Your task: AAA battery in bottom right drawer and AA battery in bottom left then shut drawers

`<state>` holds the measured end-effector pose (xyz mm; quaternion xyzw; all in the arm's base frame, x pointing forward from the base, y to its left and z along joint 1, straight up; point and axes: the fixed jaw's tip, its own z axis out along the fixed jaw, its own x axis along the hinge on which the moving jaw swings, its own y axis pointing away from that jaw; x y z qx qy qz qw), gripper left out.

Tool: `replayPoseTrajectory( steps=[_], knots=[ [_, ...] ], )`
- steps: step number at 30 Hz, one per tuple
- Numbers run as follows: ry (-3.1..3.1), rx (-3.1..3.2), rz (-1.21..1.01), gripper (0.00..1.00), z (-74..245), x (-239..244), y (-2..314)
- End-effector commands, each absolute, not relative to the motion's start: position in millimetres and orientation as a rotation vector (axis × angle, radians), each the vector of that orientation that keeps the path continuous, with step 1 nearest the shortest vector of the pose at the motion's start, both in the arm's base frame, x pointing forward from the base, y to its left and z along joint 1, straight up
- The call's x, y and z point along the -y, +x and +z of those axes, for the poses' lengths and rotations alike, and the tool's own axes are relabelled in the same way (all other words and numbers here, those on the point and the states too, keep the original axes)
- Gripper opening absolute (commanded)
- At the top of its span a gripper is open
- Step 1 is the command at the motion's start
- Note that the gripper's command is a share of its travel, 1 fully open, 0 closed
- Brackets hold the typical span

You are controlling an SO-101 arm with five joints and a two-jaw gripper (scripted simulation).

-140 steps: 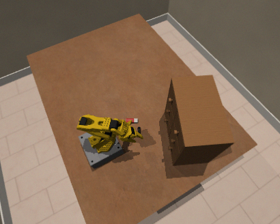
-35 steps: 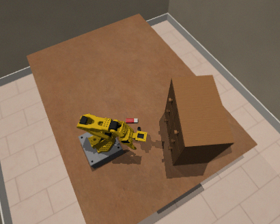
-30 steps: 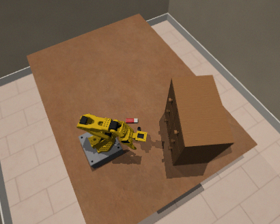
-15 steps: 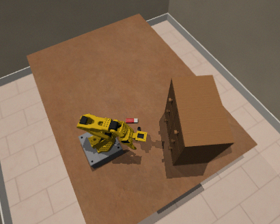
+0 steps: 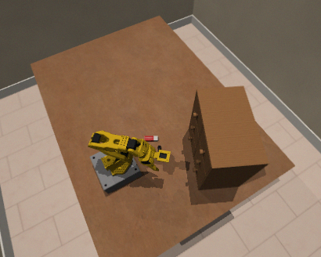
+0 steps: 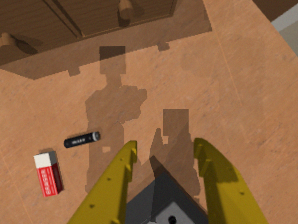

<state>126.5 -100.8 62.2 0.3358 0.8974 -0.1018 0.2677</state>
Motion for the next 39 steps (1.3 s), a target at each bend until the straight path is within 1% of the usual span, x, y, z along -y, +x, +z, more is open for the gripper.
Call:
replayPoseTrajectory(
  steps=[1, 8, 11, 25, 27, 39],
  knots=[
    [0.9, -2.39, -0.248, 0.21, 57.8, 101.2, 138.6],
    [0.879, -2.316, -0.206, 0.21, 55.8, 100.5, 159.8],
    [0.876, -2.306, -0.199, 0.21, 55.5, 100.1, 162.8],
    [0.833, -2.163, -0.077, 0.21, 51.4, 87.1, 200.4],
    [0.833, -2.163, -0.077, 0.21, 51.4, 87.1, 200.4],
    [0.798, -2.048, 0.061, 0.21, 48.8, 66.5, 225.3]
  ],
)
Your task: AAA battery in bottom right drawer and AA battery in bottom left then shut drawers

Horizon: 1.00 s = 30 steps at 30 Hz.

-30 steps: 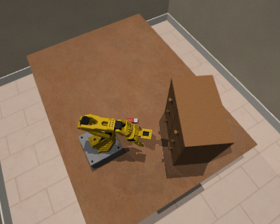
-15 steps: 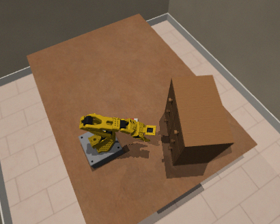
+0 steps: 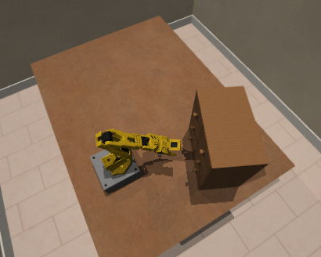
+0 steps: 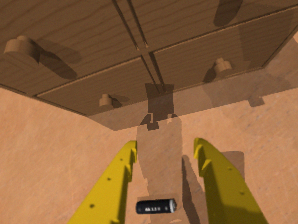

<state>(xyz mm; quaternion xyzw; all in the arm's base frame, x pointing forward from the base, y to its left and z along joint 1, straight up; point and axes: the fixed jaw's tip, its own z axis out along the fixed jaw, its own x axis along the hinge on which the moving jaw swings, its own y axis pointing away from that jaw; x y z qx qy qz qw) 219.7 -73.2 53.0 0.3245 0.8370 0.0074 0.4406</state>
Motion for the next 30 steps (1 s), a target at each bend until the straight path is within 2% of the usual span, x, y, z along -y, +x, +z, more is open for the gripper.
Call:
replayPoseTrajectory(
  steps=[1, 30],
  knots=[
    [0.796, -2.039, 0.074, 0.21, 48.7, 64.5, 227.0],
    [0.73, -1.825, 0.446, 0.21, 50.2, 4.9, 247.8]
  ],
)
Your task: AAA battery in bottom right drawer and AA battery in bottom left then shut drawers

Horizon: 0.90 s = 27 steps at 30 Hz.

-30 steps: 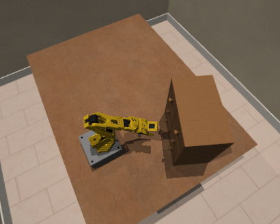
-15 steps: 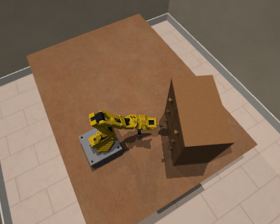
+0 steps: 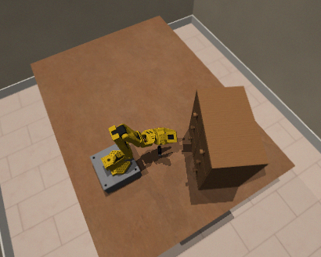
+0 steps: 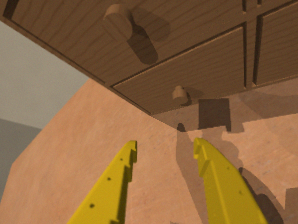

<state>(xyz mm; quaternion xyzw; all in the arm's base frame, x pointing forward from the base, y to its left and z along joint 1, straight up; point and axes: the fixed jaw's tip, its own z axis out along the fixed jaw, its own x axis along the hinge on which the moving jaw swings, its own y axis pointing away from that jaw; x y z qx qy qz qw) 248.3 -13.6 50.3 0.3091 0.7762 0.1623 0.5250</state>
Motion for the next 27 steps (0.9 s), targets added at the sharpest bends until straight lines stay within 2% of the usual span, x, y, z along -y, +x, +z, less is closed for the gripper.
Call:
replayPoseTrajectory(
  steps=[1, 27],
  knots=[
    [0.728, -1.817, 0.462, 0.21, 50.5, 2.3, 247.8],
    [0.731, -1.814, 0.463, 0.21, 48.7, 3.1, 251.3]
  ],
)
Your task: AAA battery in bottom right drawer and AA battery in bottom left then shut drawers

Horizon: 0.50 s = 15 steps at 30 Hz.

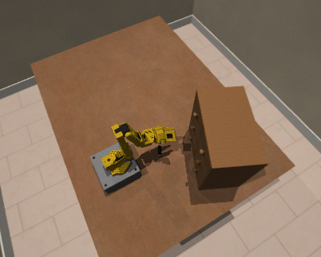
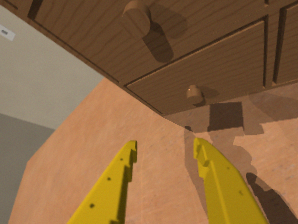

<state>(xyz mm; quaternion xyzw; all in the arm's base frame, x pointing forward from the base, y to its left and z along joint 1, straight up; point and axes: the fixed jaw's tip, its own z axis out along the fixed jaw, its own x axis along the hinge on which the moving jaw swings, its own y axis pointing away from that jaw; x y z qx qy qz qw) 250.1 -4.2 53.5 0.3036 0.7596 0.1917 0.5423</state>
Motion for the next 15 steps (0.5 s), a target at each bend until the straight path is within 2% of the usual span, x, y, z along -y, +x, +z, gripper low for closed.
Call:
replayPoseTrajectory(
  steps=[1, 12, 15],
  knots=[
    [0.735, -1.812, 0.46, 0.21, 46.7, 4.3, 254.8],
    [0.775, -1.789, 0.427, 0.21, 10.7, 19.4, 284.6],
    [0.775, -1.789, 0.427, 0.21, 10.7, 19.4, 284.6]
  ],
)
